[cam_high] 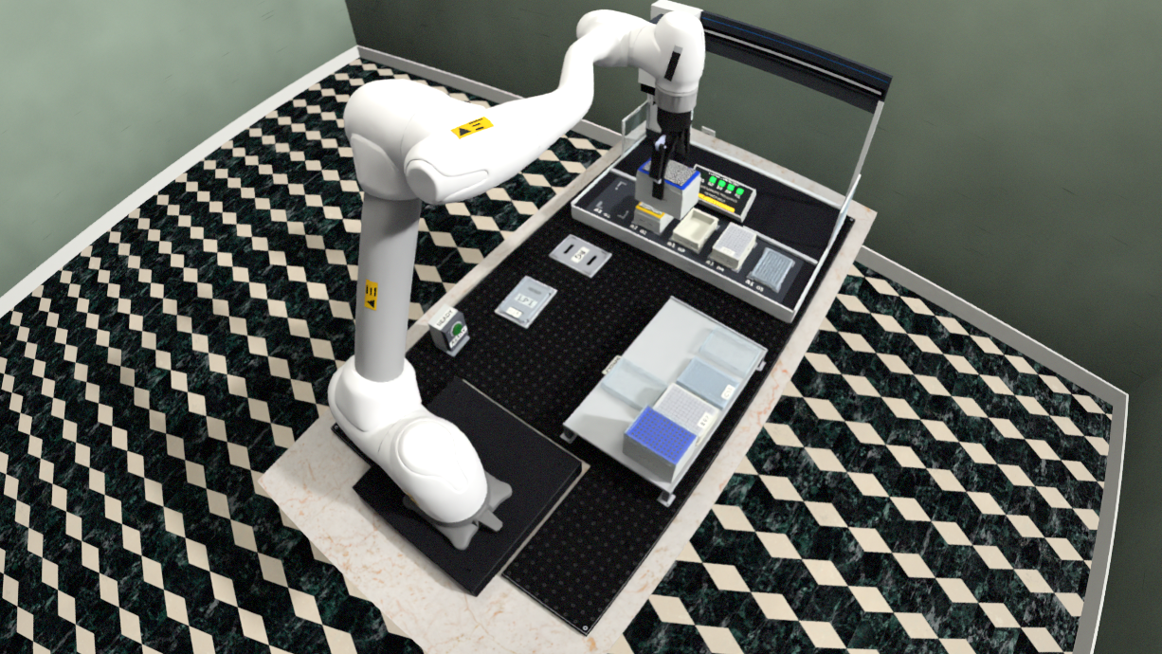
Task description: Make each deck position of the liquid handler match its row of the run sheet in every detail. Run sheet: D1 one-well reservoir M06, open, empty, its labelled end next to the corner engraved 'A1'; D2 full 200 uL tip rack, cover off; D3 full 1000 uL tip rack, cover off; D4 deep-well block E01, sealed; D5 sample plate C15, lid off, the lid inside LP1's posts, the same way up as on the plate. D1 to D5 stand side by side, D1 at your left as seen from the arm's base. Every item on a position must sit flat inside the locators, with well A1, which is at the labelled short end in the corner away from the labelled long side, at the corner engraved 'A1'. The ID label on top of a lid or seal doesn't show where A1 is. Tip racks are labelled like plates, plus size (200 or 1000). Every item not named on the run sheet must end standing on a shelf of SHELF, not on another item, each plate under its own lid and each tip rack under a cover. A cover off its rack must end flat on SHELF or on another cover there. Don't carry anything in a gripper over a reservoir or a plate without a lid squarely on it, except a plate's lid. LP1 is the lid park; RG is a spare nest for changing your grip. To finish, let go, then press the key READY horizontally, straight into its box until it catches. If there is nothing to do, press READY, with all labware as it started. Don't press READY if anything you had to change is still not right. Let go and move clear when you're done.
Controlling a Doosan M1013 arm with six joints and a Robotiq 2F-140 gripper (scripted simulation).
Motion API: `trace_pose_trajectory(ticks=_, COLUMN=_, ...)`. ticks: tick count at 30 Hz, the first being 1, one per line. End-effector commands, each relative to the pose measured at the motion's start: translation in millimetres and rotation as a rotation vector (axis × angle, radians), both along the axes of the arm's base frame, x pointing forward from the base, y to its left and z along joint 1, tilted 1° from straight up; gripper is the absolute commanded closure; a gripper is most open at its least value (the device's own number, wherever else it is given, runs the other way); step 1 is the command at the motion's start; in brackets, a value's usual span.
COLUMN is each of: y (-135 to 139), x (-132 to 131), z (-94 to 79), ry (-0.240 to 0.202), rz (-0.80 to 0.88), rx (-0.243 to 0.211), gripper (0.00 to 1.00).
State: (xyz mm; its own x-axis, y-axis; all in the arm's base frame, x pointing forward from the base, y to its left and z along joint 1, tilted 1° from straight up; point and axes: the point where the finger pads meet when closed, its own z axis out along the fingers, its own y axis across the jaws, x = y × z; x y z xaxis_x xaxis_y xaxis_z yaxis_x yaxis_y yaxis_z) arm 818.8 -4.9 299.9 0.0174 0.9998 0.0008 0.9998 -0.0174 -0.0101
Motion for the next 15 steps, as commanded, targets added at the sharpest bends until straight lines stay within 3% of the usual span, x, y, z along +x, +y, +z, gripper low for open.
trace_pose_trajectory(ticks=1, y=-12, x=0, z=1.2, ry=-0.002, rz=0.0, rx=0.0, gripper=0.9)
trace_pose_trajectory(ticks=15, y=-11, x=-50, z=1.6, ry=-0.002, rz=0.0, rx=0.0, gripper=0.9)
